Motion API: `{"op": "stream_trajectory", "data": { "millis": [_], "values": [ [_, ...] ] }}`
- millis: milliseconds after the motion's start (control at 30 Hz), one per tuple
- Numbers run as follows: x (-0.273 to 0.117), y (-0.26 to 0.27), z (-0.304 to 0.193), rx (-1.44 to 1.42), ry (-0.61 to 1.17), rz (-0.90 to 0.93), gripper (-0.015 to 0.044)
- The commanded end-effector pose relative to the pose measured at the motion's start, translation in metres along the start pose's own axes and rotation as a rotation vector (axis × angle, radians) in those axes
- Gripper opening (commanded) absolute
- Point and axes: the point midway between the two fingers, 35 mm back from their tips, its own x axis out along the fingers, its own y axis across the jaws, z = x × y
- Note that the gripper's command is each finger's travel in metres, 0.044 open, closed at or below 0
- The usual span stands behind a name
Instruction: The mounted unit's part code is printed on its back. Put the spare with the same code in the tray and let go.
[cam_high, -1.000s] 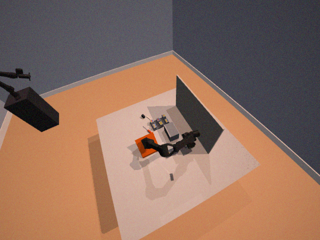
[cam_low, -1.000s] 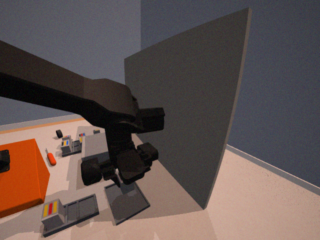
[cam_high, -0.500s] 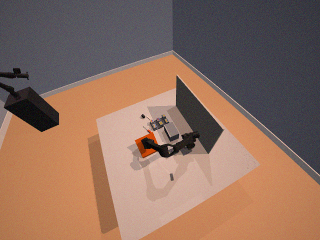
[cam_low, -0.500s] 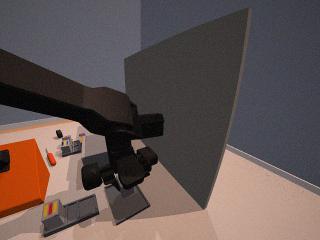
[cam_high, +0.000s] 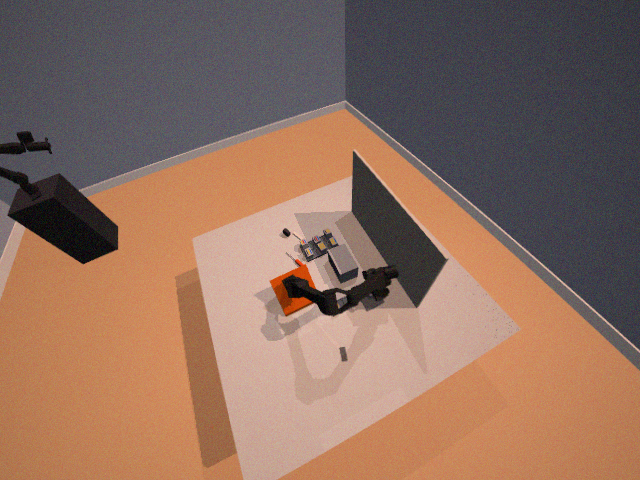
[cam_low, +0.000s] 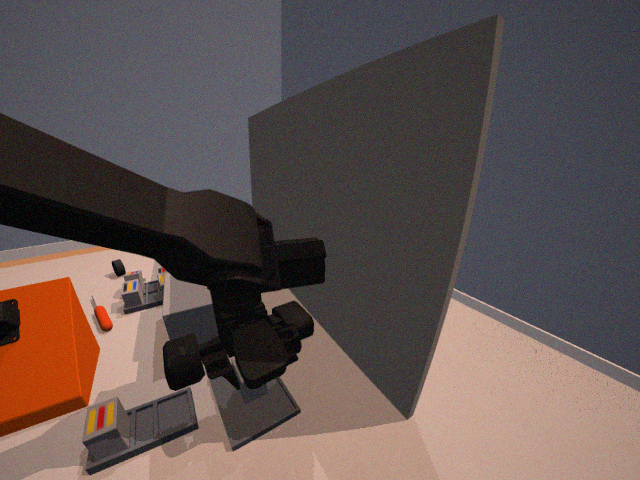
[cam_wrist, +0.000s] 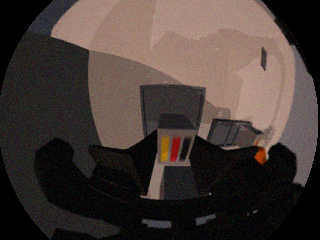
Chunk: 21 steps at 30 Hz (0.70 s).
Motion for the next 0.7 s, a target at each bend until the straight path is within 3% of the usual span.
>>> {"op": "stream_trajectory", "data": {
  "millis": [0, 133, 667],
  "values": [
    [0.0045, -0.0014, -0.0016, -0.009, 0.004, 0.001, 0.0000],
    [0.0073, -0.0022, -0.0014, -0.010, 0.003, 0.001, 0.0000],
    [0.0042, -0.0011, 0.0003, 0.000, -0.002, 0.000, 0.0420]
  ]
}}
